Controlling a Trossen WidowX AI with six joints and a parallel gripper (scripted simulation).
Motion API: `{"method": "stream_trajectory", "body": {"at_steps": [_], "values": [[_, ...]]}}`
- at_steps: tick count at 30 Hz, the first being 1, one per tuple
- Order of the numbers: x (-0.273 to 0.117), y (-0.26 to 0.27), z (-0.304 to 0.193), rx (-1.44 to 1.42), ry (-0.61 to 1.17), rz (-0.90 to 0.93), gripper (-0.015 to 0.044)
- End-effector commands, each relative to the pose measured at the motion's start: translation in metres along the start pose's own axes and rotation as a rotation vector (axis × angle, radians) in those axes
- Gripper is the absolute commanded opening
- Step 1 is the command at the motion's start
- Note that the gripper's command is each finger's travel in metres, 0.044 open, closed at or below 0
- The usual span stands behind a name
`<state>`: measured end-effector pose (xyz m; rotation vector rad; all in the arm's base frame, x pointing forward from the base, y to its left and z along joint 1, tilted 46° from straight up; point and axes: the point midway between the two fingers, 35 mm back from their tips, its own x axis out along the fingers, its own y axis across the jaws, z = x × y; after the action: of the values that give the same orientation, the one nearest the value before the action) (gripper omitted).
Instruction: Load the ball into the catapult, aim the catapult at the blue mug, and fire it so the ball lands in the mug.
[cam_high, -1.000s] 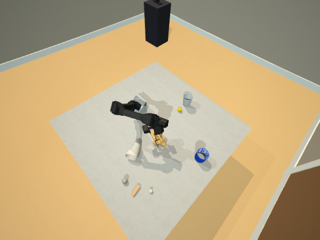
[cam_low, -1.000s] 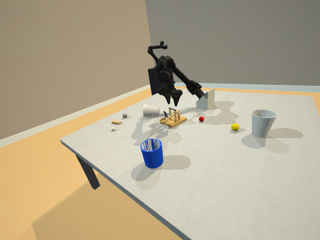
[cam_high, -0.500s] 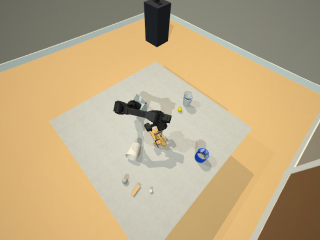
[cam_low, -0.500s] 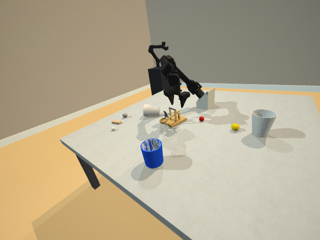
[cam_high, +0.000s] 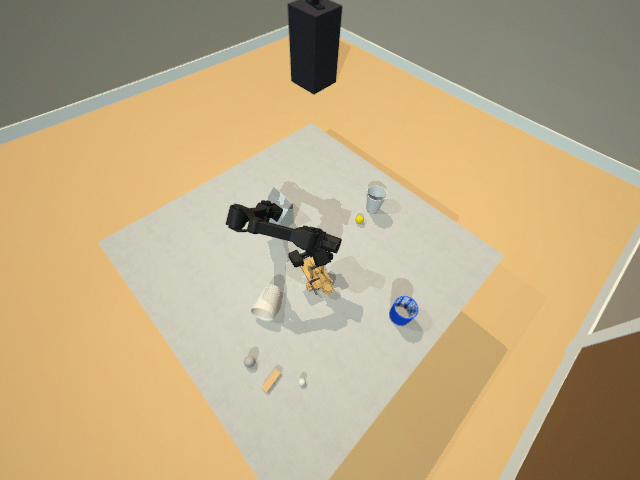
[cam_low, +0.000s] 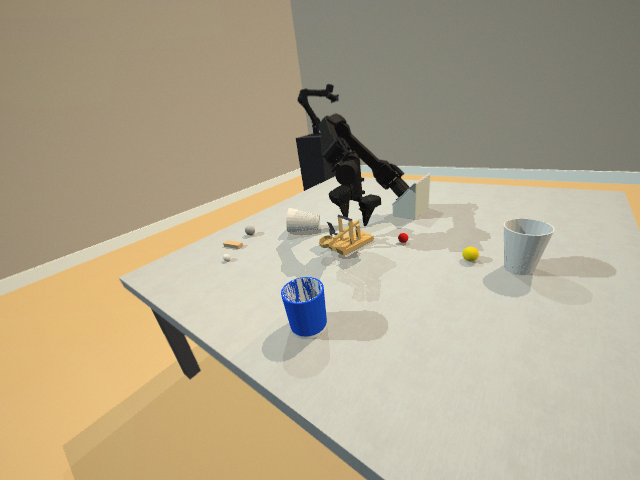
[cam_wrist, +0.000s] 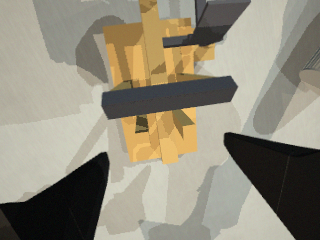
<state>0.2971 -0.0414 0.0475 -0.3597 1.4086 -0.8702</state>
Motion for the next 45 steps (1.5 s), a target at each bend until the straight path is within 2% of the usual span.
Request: {"method": "stream_trajectory", "body": {"at_steps": [1, 24, 36, 41, 43, 45], "values": [[0.007, 0.000, 0.000, -0.005, -0.002, -0.003, 0.0440], [0.042, -0.001, -0.001, -0.004, -0.003, -0.006, 0.0440], [0.038, -0.001, 0.000, 0.001, 0.000, -0.003, 0.0125], [0.038, -0.001, 0.000, 0.001, 0.000, -0.003, 0.0092], [0.027, 0.000, 0.000, 0.000, 0.000, -0.001, 0.0039], [0.000, 0.000, 0.000, -0.001, 0.000, -0.001, 0.0000]]}}
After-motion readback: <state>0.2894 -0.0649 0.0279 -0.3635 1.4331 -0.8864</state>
